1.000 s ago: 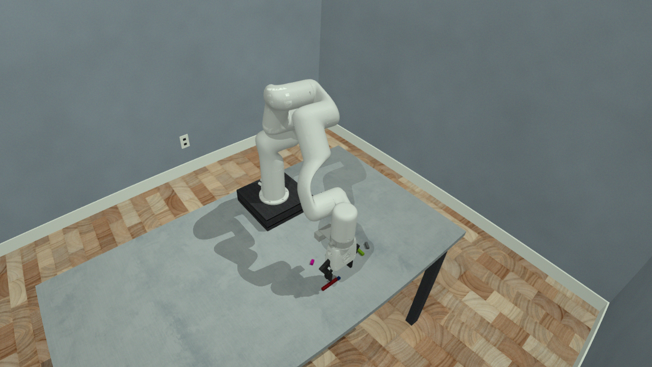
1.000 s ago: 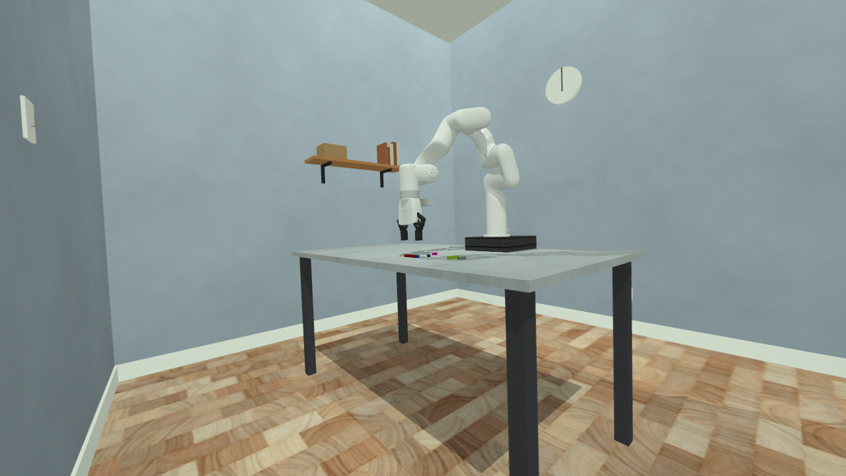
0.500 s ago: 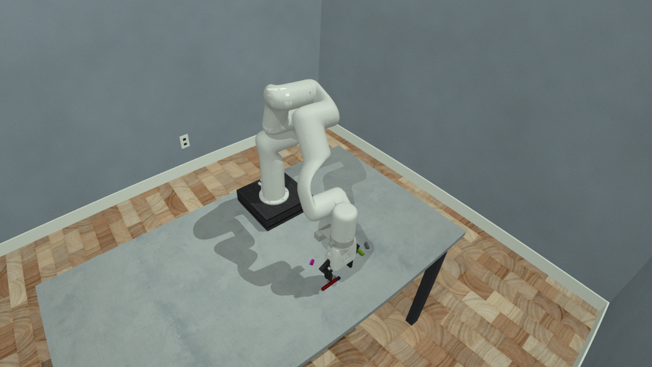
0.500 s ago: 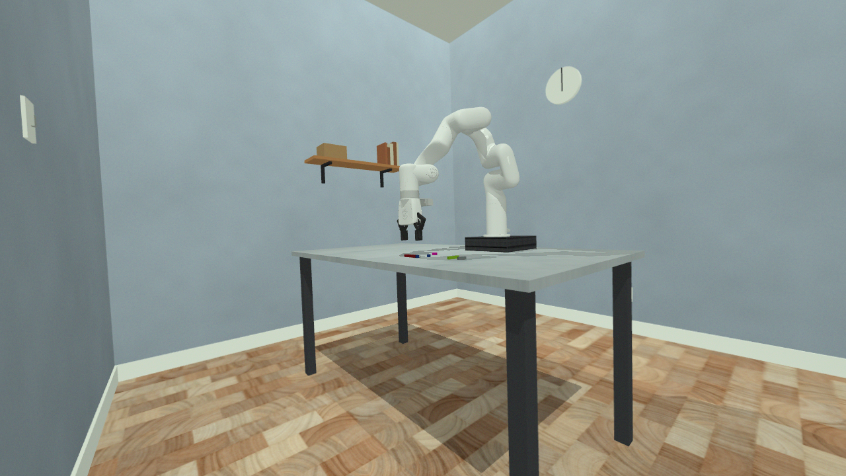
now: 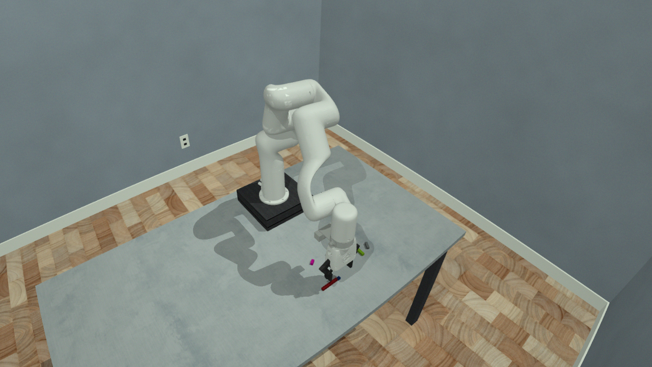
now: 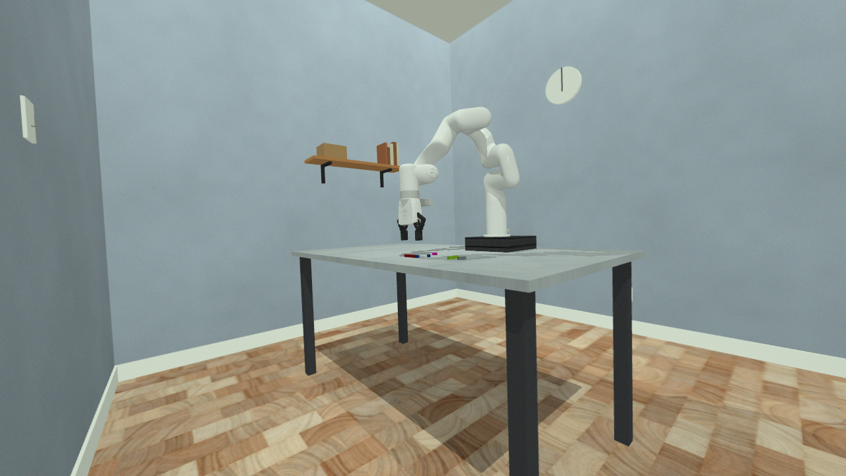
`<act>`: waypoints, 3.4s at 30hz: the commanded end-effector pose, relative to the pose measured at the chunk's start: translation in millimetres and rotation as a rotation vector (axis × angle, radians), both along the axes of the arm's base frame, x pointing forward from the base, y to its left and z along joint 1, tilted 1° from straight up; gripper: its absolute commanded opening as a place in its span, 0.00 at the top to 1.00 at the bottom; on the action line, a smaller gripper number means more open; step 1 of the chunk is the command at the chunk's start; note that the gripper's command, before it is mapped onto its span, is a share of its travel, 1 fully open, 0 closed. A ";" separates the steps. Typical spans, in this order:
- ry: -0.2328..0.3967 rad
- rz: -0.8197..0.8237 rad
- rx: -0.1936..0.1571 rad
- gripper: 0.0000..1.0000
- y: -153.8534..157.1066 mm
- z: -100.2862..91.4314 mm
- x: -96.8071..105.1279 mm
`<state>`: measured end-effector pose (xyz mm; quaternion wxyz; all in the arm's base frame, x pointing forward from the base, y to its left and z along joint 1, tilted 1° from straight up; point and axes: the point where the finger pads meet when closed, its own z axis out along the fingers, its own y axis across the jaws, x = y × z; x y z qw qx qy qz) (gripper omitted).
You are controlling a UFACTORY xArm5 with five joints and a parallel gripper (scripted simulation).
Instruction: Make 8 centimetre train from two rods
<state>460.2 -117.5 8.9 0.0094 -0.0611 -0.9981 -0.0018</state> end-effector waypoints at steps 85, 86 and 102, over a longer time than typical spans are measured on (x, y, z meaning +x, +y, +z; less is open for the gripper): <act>-0.010 1.400 0.023 0.00 -19.8 9.0 -12.6; -0.010 1.433 0.023 0.00 -20.3 9.1 -12.9; -0.010 1.608 0.026 0.76 -22.6 10.1 -14.8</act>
